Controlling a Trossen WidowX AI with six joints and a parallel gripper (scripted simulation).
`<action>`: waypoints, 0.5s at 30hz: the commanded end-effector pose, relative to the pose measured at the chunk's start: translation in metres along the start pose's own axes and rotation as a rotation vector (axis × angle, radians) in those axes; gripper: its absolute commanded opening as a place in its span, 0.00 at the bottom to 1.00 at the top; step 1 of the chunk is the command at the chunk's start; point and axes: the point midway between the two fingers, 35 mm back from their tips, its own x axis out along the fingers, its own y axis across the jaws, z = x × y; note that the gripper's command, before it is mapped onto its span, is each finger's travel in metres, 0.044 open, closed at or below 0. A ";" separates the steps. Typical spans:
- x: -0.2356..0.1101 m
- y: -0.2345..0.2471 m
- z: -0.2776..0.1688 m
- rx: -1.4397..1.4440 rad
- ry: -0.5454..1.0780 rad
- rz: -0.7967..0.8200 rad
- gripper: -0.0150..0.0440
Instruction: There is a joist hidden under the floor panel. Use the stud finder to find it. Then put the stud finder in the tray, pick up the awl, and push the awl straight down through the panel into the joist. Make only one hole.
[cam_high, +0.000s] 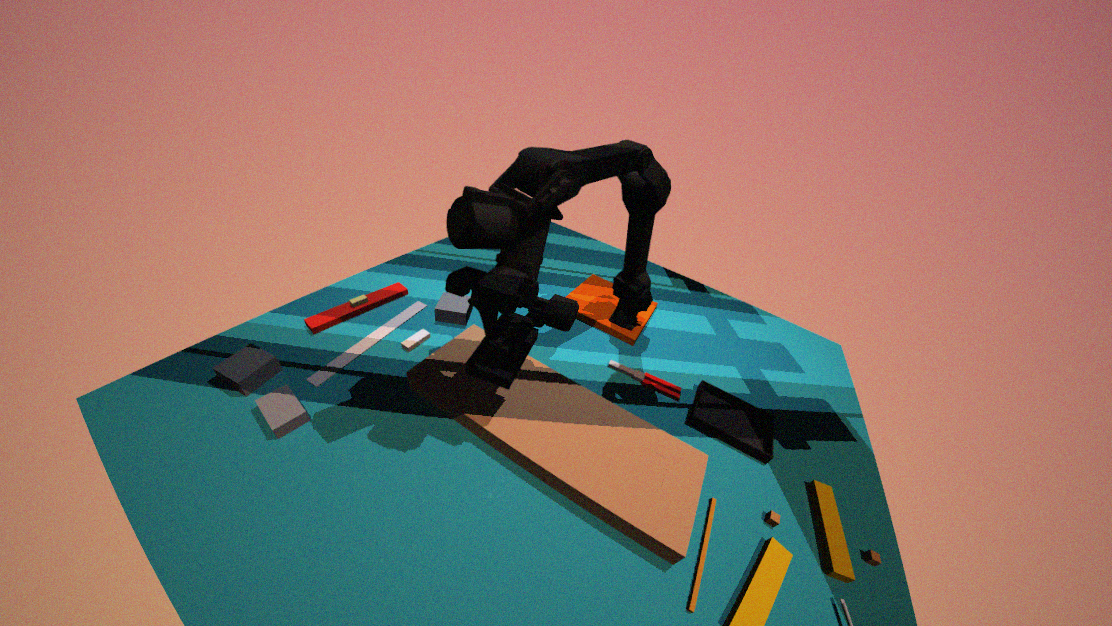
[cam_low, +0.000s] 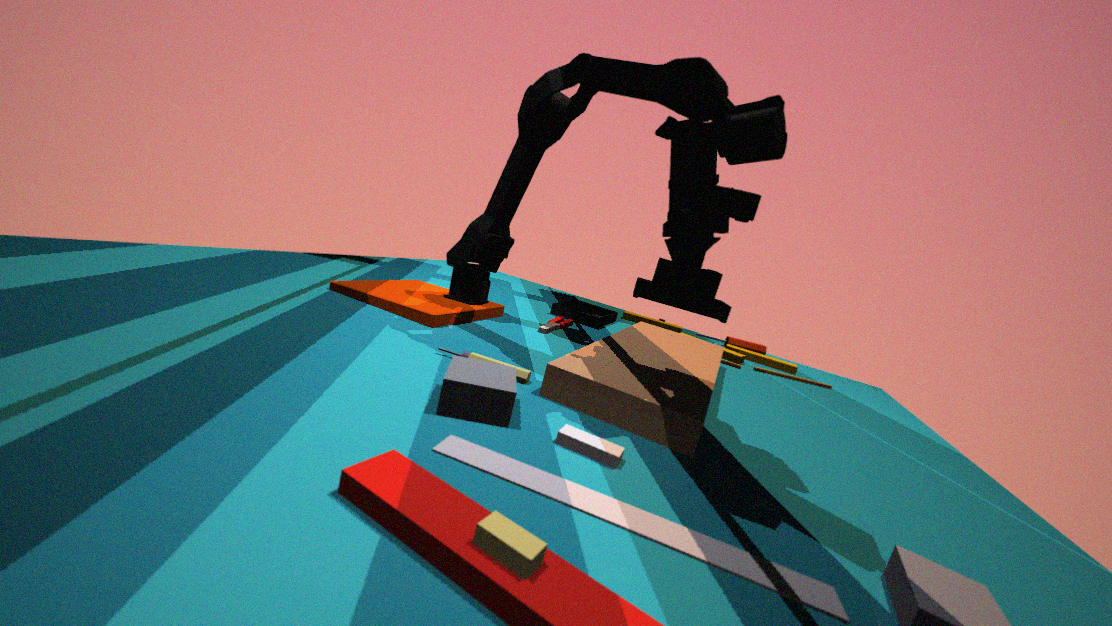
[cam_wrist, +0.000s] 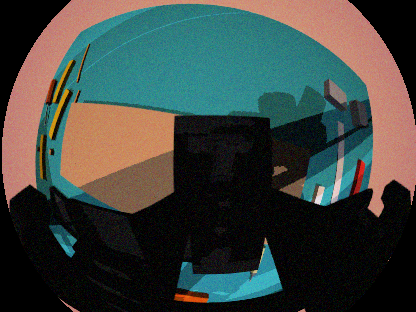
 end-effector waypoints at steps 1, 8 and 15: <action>-0.004 0.028 0.012 -0.071 -0.024 0.013 0.25; 0.001 0.077 0.022 -0.187 -0.027 0.048 0.25; 0.004 0.126 0.027 -0.303 -0.029 0.083 0.25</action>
